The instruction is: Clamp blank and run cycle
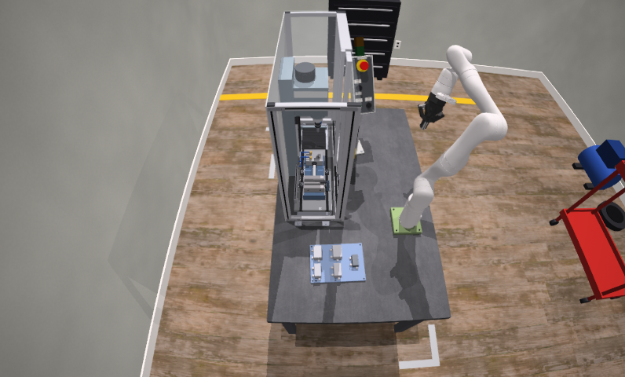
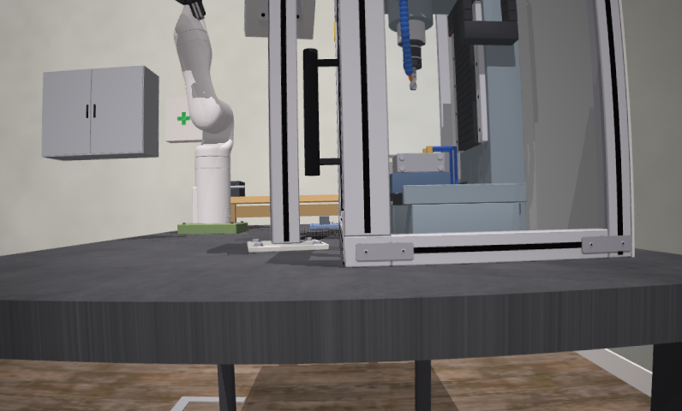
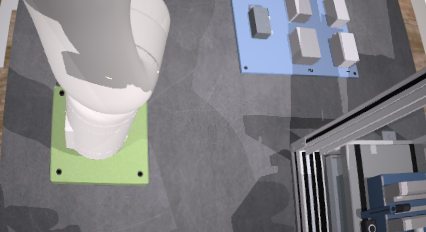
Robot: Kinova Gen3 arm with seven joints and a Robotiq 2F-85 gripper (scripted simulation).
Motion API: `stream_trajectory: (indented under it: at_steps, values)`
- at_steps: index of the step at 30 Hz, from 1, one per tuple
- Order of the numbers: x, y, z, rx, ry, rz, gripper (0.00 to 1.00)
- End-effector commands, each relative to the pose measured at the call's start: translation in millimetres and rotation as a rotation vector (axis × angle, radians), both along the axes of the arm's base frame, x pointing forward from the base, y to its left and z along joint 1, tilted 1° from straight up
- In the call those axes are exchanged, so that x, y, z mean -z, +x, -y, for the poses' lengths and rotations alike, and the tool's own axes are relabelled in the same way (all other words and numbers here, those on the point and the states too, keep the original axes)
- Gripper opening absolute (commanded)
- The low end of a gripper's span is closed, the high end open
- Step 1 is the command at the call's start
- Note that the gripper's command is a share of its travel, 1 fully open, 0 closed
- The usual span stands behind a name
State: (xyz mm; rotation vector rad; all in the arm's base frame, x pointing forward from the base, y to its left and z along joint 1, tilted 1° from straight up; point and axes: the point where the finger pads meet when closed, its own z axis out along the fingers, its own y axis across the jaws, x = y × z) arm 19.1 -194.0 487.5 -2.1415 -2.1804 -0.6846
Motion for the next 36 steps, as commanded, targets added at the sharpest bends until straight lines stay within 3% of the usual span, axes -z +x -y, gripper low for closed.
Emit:
stream_trajectory:
  at_steps: [1, 8, 13, 25, 30, 36]
  values:
    - [-0.1, 0.2, -0.2, 0.011, 0.002, 0.0, 0.1]
    - [-0.1, 0.2, -0.2, 0.011, 0.002, 0.0, 0.1]
    - [-0.1, 0.2, -0.2, 0.23, 0.071, -0.003, 0.1]
    - [-0.1, 0.2, -0.2, 0.23, 0.071, -0.003, 0.1]
    - [-0.1, 0.1, -0.2, 0.449, 0.141, -0.006, 0.1]
    - [-0.1, 0.1, -0.2, 0.449, 0.141, -0.006, 0.1]
